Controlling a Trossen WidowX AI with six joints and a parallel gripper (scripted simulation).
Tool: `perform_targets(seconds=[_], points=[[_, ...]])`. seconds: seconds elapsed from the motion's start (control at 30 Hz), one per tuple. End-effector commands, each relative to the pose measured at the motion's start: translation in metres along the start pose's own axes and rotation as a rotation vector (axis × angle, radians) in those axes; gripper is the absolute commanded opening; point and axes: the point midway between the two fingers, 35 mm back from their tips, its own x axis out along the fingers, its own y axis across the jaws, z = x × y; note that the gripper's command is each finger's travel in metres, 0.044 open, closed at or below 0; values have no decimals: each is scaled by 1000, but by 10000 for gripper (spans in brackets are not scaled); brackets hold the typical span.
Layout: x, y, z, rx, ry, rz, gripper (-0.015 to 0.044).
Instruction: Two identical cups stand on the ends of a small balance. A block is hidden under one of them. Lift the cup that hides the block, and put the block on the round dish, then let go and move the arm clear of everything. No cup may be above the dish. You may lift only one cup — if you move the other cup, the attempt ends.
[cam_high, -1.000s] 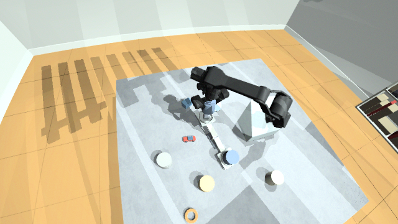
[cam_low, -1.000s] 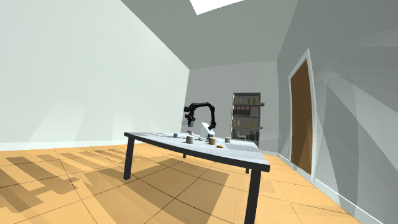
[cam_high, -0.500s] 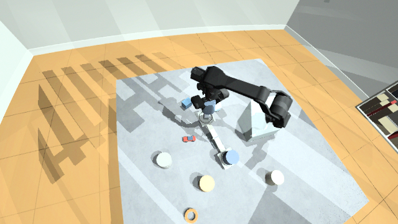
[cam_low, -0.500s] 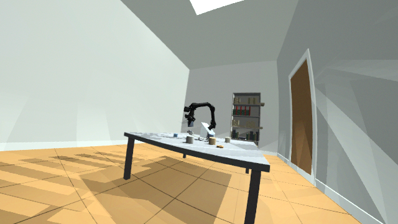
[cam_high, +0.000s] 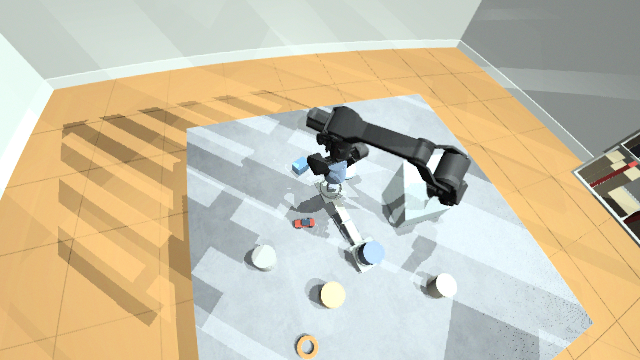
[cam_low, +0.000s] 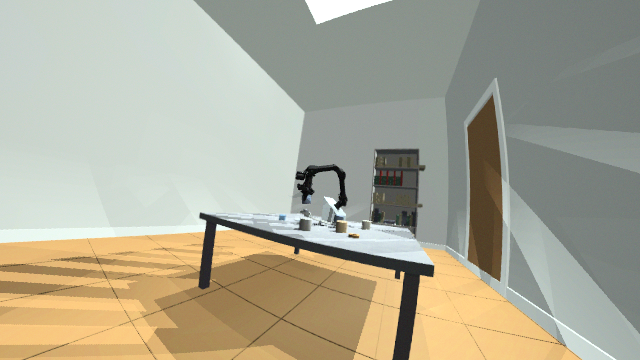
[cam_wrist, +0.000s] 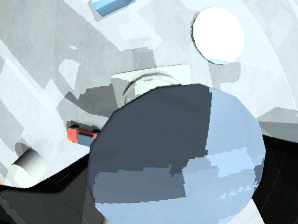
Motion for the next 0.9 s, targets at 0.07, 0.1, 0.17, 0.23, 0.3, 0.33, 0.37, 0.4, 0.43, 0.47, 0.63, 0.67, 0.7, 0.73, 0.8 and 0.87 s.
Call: perform_targets(seconds=[0.07, 0.1, 0.17, 0.23, 0.3, 0.33, 0.37, 0.4, 0.43, 0.47, 0.63, 0.67, 0.7, 0.73, 0.8, 0.87], points=[[0, 0, 0, 1, -1, 1, 0], [0, 0, 0, 1, -1, 1, 0], [0, 0, 0, 1, -1, 1, 0], [0, 0, 0, 1, -1, 1, 0], [0, -2, 2, 3, -2, 2, 0], [1, -5, 5, 5, -2, 3, 0], [2, -9, 8, 9, -2, 4, 0], [3, -15, 13, 13, -3, 5, 0], [5, -22, 18, 18, -4, 6, 0], [7, -29, 23, 24, -4, 8, 0], [13, -54, 41, 34, -9, 11, 0], [15, -62, 47, 33, -11, 10, 0], [17, -69, 52, 32, -14, 9, 0], [20, -77, 58, 31, -16, 9, 0], [24, -93, 67, 29, -21, 7, 0], [30, -108, 76, 27, -24, 6, 0]])
